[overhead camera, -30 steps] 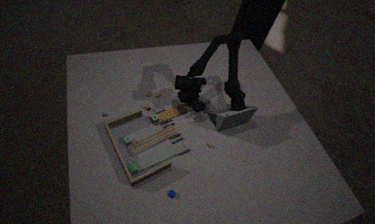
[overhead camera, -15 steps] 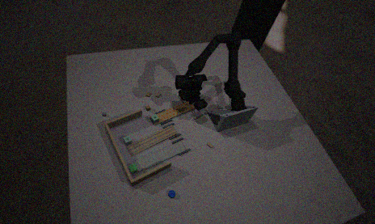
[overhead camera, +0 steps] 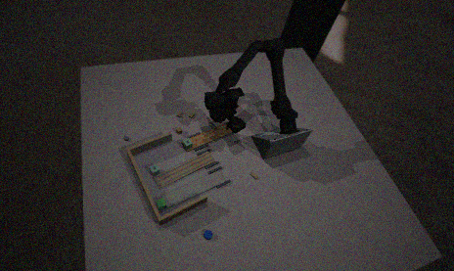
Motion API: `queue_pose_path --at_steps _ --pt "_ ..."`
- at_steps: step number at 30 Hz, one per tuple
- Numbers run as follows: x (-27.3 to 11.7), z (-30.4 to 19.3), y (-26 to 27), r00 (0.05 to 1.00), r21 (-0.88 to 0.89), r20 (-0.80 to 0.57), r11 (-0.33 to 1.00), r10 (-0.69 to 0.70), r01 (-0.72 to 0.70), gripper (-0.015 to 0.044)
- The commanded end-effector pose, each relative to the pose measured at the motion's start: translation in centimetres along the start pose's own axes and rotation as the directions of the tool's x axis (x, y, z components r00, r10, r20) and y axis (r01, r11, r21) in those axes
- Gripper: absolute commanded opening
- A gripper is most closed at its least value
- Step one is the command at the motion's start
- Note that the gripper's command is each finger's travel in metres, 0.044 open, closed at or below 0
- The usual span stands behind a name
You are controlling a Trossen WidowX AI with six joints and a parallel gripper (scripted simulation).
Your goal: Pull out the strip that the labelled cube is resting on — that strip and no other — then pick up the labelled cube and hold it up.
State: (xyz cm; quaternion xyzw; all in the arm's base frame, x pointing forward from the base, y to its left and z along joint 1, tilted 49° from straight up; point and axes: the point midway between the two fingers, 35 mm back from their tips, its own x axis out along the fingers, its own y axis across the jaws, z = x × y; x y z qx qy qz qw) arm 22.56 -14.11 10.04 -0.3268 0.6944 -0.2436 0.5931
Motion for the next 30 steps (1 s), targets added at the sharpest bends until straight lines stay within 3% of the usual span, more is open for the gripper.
queue_pose_path --at_steps 1,6,30 --pt "-0.2 1.5 -0.2 1.0 -0.013 -0.001 1.0 -0.003 0.003 0.0315" --pt "-0.4 3.3 -0.4 1.0 -0.012 0.0 1.0 -0.003 0.003 0.044" --pt "-1.5 12.0 -1.3 1.0 -0.009 0.003 1.0 -0.003 0.003 0.044"
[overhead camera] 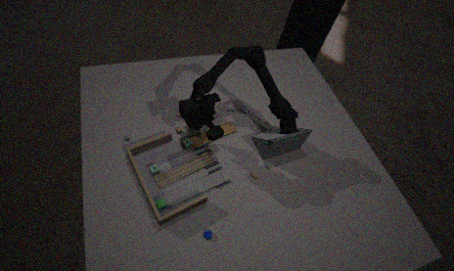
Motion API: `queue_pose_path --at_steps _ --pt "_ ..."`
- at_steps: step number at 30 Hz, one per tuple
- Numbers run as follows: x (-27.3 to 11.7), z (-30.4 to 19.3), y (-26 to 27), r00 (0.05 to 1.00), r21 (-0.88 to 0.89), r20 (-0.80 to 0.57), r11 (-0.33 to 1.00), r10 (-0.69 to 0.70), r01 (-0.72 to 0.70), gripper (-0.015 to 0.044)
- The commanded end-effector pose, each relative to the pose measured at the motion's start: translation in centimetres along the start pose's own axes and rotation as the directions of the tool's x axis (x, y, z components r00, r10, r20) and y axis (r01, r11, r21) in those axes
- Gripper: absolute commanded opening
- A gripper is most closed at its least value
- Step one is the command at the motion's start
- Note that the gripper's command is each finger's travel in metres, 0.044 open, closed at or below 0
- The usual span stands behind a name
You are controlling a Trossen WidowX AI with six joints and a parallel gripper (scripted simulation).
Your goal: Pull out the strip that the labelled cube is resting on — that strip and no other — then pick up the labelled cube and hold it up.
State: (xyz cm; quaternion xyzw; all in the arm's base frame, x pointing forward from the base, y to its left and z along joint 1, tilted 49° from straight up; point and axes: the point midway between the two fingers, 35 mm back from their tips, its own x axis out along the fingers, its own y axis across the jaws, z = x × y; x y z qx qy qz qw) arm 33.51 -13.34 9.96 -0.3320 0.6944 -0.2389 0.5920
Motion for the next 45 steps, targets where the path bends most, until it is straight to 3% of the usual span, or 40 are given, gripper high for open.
queue_pose_path --at_steps 1,18,26,45 --pt "-0.2 1.5 -0.1 1.0 0.004 -0.001 1.0 -0.001 0.001 0.044" --pt "-0.8 7.2 -0.6 1.0 0.006 0.001 1.0 -0.001 0.001 0.044" --pt "0.2 7.3 -0.7 1.0 0.006 0.001 1.0 0.0 0.0 0.025" --pt "3.3 7.4 -0.7 1.0 0.006 0.001 1.0 -0.001 0.001 0.025"
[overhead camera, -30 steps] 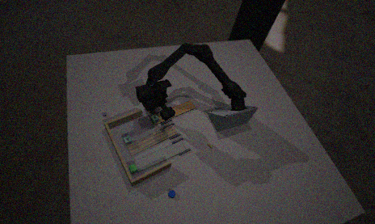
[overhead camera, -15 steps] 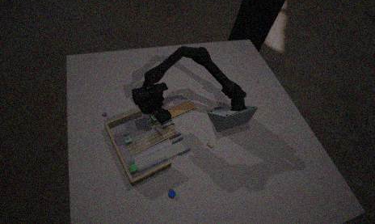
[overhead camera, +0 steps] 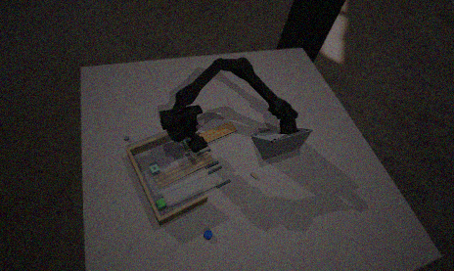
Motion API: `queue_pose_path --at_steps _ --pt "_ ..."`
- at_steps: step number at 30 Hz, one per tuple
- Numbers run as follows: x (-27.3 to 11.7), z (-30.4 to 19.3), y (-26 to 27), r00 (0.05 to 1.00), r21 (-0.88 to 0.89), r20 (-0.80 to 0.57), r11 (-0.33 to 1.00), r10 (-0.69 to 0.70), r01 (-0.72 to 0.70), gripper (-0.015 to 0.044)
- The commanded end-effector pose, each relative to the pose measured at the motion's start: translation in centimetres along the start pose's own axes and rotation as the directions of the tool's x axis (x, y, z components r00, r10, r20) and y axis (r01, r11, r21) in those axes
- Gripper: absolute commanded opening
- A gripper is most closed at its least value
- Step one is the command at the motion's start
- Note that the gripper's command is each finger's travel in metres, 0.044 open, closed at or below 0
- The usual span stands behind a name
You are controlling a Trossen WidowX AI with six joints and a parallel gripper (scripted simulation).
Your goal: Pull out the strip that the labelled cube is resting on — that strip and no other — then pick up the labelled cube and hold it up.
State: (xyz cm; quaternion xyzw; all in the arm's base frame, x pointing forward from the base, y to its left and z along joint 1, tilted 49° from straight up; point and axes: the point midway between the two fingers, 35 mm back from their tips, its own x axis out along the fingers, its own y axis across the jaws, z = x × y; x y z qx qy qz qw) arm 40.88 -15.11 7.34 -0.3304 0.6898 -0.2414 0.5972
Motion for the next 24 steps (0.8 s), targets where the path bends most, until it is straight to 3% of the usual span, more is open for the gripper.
queue_pose_path --at_steps 1,18,22,24 --pt "1.0 -0.3 -0.1 1.0 -0.005 -0.01 1.0 0.0 0.0 0.025" --pt "2.2 -0.3 -0.1 1.0 -0.005 -0.01 1.0 -0.001 0.001 0.025" --pt "2.0 -0.2 0.0 1.0 -0.001 -0.005 1.0 0.0 0.0 0.0145" --pt "2.0 -0.2 0.0 1.0 -0.001 -0.005 1.0 0.0 0.0 0.0132"
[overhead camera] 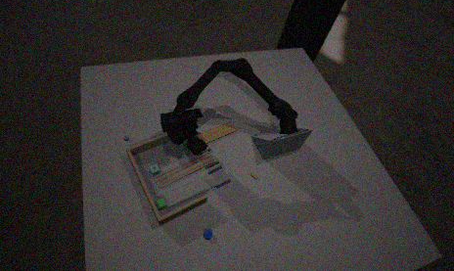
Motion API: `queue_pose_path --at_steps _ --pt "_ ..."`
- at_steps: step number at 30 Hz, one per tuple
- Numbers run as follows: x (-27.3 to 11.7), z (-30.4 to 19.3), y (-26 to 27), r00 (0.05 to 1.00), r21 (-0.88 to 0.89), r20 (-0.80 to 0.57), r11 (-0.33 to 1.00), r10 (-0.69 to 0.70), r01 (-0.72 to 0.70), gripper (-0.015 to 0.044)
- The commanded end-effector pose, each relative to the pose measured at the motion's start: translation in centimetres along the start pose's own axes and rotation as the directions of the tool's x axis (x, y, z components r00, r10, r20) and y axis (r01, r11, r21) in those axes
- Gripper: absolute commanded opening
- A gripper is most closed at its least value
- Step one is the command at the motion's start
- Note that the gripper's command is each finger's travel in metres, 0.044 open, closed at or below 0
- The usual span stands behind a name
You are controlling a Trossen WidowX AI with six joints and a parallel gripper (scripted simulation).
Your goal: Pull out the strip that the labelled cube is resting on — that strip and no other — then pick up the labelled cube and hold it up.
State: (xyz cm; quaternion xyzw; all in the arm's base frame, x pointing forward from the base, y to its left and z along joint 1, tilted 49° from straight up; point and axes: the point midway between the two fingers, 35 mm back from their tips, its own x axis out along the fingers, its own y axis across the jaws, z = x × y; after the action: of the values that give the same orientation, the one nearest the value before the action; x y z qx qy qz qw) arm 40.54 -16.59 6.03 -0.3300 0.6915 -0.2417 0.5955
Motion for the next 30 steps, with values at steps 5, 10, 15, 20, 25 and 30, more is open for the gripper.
queue_pose_path --at_steps 5,10,15,20,25,30 --pt "0.0 0.0 0.0 1.0 0.0 0.0 1.0 0.0 0.0 0.0098" --pt "-0.5 -0.5 0.3 1.0 0.0 0.0 1.0 0.001 -0.001 0.0" --pt "-2.1 -2.2 1.5 1.0 -0.003 -0.002 1.0 0.003 -0.003 0.0" --pt "-3.6 -4.1 2.6 1.0 -0.005 -0.005 1.0 0.002 -0.002 0.0" --pt "-4.2 -5.1 3.2 1.0 -0.006 -0.007 1.0 0.001 -0.001 0.0" --pt "-4.3 -5.8 3.7 1.0 -0.006 -0.007 1.0 0.001 -0.001 0.0"
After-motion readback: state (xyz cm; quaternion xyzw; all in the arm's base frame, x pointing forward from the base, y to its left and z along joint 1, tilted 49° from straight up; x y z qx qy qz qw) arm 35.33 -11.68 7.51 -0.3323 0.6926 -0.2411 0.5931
